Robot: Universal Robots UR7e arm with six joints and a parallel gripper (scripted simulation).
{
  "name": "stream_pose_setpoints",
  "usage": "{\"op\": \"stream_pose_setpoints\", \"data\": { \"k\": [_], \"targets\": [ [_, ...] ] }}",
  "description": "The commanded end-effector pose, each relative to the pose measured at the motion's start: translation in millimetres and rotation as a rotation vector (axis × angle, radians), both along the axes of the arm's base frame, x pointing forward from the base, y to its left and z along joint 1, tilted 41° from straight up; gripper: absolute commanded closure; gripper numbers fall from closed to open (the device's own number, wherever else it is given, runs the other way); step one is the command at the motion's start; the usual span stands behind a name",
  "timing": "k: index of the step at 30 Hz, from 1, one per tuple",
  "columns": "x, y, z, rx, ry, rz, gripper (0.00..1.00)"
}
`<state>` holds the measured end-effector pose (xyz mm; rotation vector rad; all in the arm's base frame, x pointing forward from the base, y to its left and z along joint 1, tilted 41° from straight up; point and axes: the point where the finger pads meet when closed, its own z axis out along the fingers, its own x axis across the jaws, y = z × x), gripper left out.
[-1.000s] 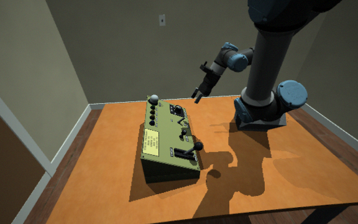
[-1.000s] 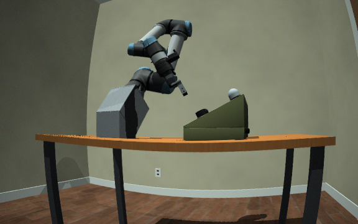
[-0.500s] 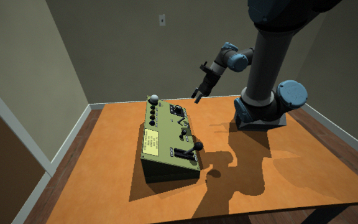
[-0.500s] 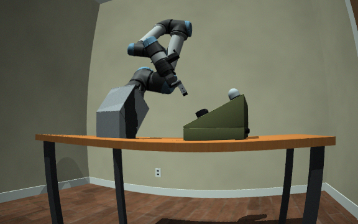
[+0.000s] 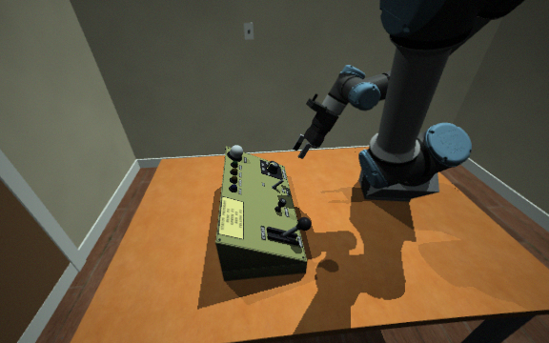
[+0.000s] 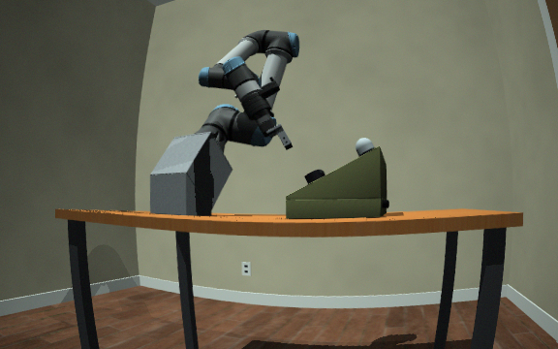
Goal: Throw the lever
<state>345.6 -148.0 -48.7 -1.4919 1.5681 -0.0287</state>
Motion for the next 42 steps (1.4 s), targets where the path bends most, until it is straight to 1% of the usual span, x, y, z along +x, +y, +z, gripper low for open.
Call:
{"op": "stream_pose_setpoints", "data": {
  "k": [1, 26, 31, 39, 42],
  "targets": [
    [0.0, -0.5, 0.1, -0.001, 0.000, -0.001, 0.00],
    [-1.3, -1.7, 1.5, -0.001, 0.000, -0.001, 0.00],
    [-5.6, -5.5, 6.1, -0.001, 0.000, -0.001, 0.00],
    [-18.9, -17.3, 20.2, -0.001, 0.000, -0.001, 0.00],
    [-20.9, -19.1, 22.4, -0.001, 0.000, -0.001, 0.00]
  ]
}}
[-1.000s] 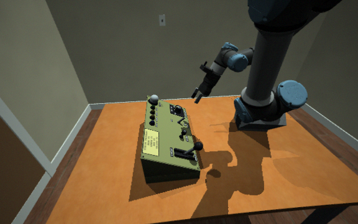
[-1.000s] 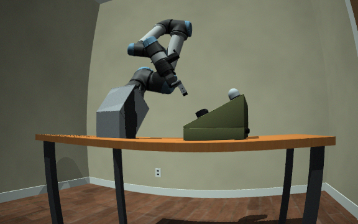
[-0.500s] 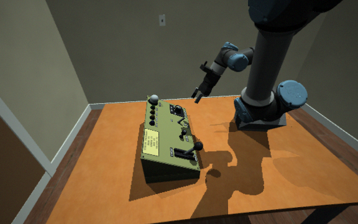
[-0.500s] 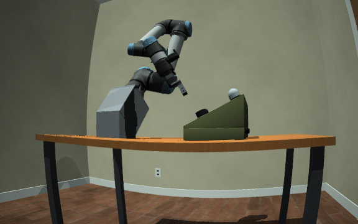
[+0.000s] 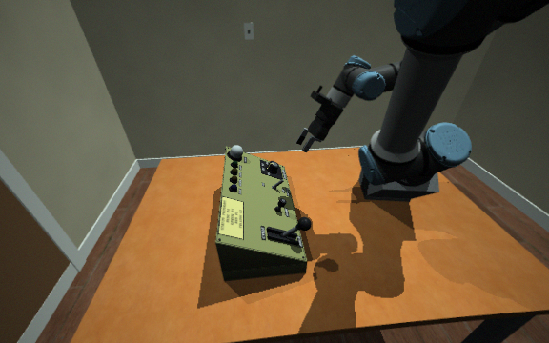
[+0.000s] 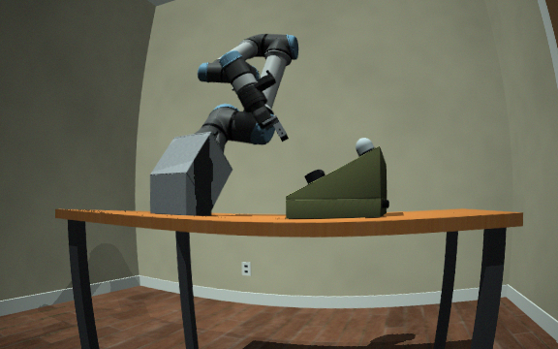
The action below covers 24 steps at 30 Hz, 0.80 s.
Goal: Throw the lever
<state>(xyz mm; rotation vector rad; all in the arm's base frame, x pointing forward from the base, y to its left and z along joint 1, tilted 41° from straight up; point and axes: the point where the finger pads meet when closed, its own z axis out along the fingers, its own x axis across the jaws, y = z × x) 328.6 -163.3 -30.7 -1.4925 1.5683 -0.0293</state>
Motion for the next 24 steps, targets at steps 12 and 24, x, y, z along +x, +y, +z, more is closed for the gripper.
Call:
{"op": "stream_pose_setpoints", "data": {
  "k": [12, 24],
  "targets": [
    [-27.5, -24.5, 29.3, 0.000, 0.000, -0.001, 0.00],
    [-34.5, -30.7, 36.8, 0.000, 0.000, -0.001, 0.00]
  ]
}}
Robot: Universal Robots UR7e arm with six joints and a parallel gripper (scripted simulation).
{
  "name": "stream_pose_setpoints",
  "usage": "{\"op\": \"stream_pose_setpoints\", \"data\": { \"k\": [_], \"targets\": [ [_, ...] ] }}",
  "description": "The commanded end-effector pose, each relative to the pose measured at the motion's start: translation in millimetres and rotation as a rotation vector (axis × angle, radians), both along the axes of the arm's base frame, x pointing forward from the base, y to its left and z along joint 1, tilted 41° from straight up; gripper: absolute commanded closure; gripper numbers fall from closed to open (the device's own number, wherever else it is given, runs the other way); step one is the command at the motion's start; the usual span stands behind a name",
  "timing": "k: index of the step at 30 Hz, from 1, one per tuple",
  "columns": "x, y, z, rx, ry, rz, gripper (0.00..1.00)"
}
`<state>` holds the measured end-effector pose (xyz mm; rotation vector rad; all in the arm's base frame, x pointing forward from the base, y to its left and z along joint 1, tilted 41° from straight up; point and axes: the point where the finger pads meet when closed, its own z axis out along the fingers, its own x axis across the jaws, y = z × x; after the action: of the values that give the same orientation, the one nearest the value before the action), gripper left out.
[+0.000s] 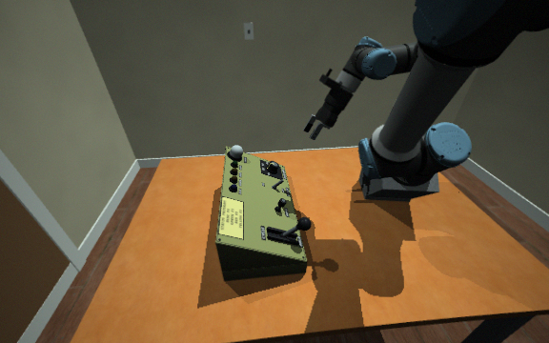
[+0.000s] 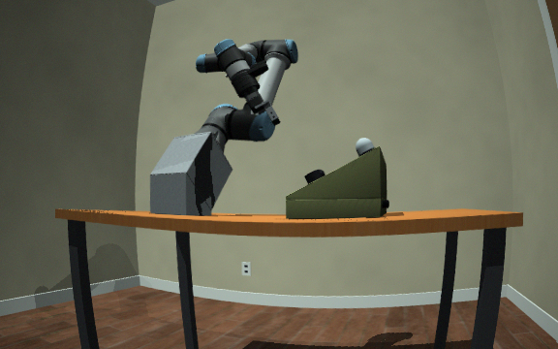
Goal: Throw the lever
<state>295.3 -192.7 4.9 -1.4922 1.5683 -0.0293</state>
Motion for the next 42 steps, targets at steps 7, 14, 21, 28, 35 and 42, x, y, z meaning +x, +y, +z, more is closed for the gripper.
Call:
{"op": "stream_pose_setpoints", "data": {
  "k": [7, 14, 21, 28, 35, 42],
  "targets": [
    [-0.8, -1.1, 1.7, -0.004, -0.003, 0.003, 0.00],
    [1.4, 0.7, 4.2, -0.028, -0.018, 0.023, 0.00],
    [9.5, 8.1, 13.5, -0.117, -0.076, 0.099, 0.00],
    [19.2, 18.2, 24.9, -0.226, -0.149, 0.195, 0.00],
    [36.4, 41.1, 46.3, -0.436, -0.299, 0.389, 0.00],
    [51.7, 69.3, 67.7, -0.653, -0.467, 0.601, 0.00]
  ]
}}
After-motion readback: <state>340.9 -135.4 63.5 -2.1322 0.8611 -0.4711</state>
